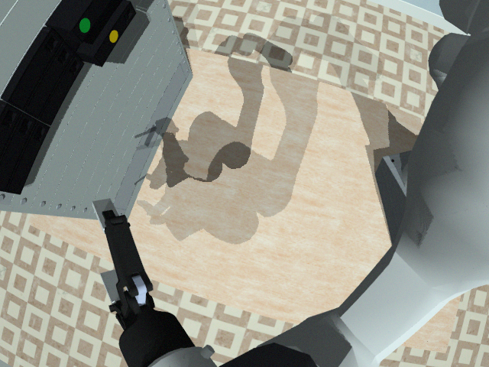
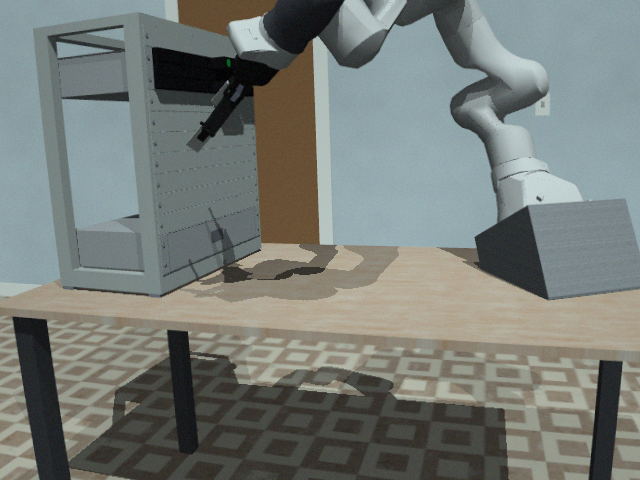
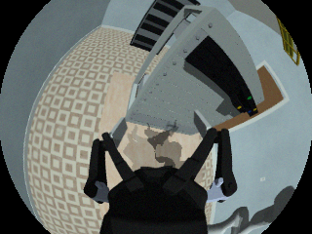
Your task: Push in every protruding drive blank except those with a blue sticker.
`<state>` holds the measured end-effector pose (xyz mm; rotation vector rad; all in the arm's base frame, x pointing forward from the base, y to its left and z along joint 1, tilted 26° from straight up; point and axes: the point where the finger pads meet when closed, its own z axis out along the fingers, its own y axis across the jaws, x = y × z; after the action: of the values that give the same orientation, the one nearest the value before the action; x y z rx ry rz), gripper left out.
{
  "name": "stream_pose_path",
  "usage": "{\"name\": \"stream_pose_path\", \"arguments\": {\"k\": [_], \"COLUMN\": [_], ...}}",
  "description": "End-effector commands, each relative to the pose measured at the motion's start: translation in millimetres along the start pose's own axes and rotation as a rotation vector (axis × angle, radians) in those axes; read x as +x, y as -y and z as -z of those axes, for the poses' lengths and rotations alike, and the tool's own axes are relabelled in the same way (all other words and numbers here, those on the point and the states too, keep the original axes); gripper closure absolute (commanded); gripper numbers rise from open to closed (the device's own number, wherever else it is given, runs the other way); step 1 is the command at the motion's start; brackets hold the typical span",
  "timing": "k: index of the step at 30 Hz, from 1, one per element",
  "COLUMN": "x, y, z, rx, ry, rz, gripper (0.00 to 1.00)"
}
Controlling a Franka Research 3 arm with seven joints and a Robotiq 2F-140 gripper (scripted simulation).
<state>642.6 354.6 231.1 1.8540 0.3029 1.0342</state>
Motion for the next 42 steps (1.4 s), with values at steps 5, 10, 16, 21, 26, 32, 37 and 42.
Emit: {"name": "stream_pose_path", "arguments": {"k": [5, 10, 16, 21, 26, 32, 37, 42], "x": [0, 0, 0, 0, -1, -3, -5, -11], "y": [0, 0, 0, 0, 0, 2, 4, 8], "z": [0, 0, 0, 0, 0, -1, -1, -2], "rx": [0.000, 0.000, 0.000, 0.000, 0.004, 0.020, 0.034, 0.071], "ry": [0.000, 0.000, 0.000, 0.000, 0.003, 0.013, 0.022, 0.044], "rz": [0.000, 0.000, 0.000, 0.000, 0.002, 0.010, 0.018, 0.036], "gripper": [0.00, 0.00, 0.00, 0.00, 0.00, 0.00, 0.00, 0.00]}}
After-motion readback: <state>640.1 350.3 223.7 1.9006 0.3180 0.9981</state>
